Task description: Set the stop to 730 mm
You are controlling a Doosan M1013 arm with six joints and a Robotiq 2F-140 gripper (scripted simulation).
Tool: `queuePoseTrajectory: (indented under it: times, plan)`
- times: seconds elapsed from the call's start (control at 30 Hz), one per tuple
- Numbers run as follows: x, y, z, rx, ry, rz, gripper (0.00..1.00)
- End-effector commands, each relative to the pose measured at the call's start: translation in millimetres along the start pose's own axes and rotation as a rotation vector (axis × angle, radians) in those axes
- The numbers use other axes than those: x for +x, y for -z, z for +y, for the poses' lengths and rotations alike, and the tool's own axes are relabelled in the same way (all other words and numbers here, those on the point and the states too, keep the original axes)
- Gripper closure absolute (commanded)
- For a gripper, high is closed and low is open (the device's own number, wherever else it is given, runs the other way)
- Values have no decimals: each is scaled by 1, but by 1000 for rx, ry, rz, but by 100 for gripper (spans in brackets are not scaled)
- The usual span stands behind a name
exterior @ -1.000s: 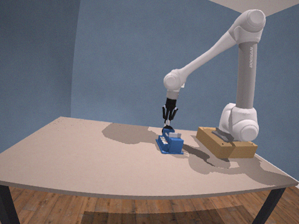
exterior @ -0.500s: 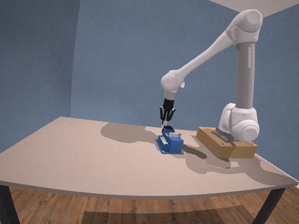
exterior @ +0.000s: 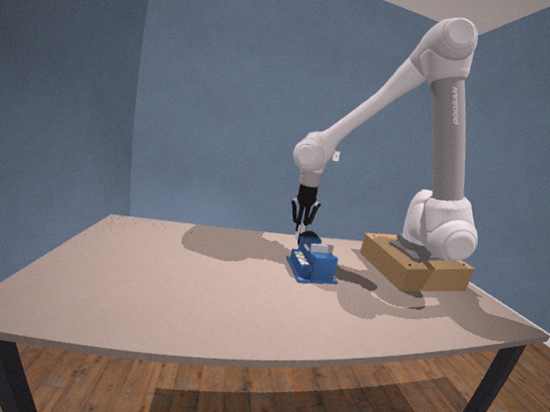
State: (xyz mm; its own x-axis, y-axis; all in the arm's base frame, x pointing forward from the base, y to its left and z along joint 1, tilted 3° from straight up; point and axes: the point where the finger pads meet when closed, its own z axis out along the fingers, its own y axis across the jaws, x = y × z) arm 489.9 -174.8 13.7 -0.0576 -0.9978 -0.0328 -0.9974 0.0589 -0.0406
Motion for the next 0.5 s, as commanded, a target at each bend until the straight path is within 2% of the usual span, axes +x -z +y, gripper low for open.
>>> queuePoseTrajectory:
  times: [0.0,0.47]
  plan:
    - [0,-3,-1,0,0,0,96]
    - [0,-15,-2,0,0,0,96]
